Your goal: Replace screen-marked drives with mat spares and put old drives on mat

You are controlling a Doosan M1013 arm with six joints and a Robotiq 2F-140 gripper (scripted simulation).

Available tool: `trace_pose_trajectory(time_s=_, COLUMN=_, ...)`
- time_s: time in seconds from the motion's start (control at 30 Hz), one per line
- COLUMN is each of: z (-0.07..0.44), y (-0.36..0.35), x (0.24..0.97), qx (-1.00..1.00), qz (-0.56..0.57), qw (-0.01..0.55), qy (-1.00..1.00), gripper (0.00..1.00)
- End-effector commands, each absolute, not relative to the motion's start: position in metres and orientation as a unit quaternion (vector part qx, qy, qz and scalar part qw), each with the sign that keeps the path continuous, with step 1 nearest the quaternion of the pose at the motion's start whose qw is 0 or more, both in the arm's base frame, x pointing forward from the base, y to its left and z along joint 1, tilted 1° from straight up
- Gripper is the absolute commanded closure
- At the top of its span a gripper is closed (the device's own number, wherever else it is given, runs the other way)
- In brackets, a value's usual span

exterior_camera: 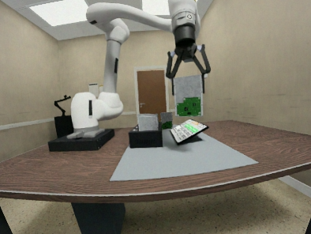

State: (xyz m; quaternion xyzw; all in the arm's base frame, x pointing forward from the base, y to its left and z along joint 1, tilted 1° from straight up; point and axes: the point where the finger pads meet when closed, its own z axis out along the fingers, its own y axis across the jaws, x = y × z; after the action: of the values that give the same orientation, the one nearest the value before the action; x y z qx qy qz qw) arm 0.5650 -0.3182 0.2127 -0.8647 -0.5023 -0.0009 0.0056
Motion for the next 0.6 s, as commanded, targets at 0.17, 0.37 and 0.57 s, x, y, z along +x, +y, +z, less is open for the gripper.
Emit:
trace_pose_trajectory(time_s=0.17, z=0.2239, y=-0.3184, x=0.5654, qx=-0.865, qz=-0.001, qw=0.005, qy=-0.502, gripper=0.90)
trace_pose_trajectory(time_s=0.37, z=0.2276, y=-0.3185, x=0.5654, qx=-0.865, qz=-0.001, qw=0.005, qy=-0.502, gripper=0.90)
trace_pose_trajectory(time_s=0.57, z=0.2283, y=-0.3185, x=0.5654, qx=-0.865, qz=-0.001, qw=0.005, qy=-0.502, gripper=0.90)
